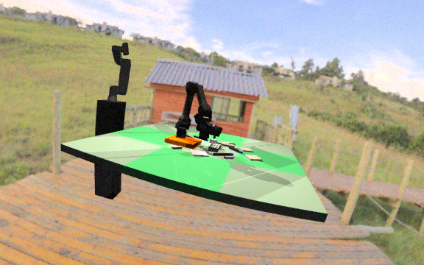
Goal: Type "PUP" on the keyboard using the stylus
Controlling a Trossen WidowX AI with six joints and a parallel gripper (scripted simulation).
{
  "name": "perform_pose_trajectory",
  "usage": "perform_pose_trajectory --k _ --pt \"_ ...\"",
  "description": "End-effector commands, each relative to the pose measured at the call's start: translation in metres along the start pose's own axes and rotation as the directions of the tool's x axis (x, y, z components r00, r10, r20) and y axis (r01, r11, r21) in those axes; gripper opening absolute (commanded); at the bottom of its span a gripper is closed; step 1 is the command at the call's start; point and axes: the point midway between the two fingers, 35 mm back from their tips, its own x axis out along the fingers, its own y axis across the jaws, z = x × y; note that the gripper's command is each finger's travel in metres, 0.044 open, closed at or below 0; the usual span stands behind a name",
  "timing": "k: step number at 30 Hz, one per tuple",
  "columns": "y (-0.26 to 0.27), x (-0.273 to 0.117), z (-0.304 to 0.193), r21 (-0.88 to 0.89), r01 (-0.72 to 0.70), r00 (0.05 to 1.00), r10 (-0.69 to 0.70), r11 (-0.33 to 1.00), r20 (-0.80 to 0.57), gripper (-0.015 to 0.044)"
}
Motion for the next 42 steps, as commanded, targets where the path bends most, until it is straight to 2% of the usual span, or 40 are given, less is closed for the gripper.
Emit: perform_pose_trajectory --k 1,2,5,6,42 --pt "0.000 0.003 0.004 0.010 0.000 1.000 0.000 1.000 -0.007 0.0000" --pt "0.000 0.003 0.004 0.010 0.000 1.000 0.000 1.000 -0.007 0.0000" --pt "0.000 0.004 0.006 0.010 0.000 1.000 0.000 1.000 -0.007 0.0079" --pt "0.000 0.004 0.006 0.010 0.000 1.000 0.000 1.000 -0.007 0.0081" --pt "0.001 0.013 0.022 0.010 0.000 1.000 0.000 1.000 -0.007 0.0081"
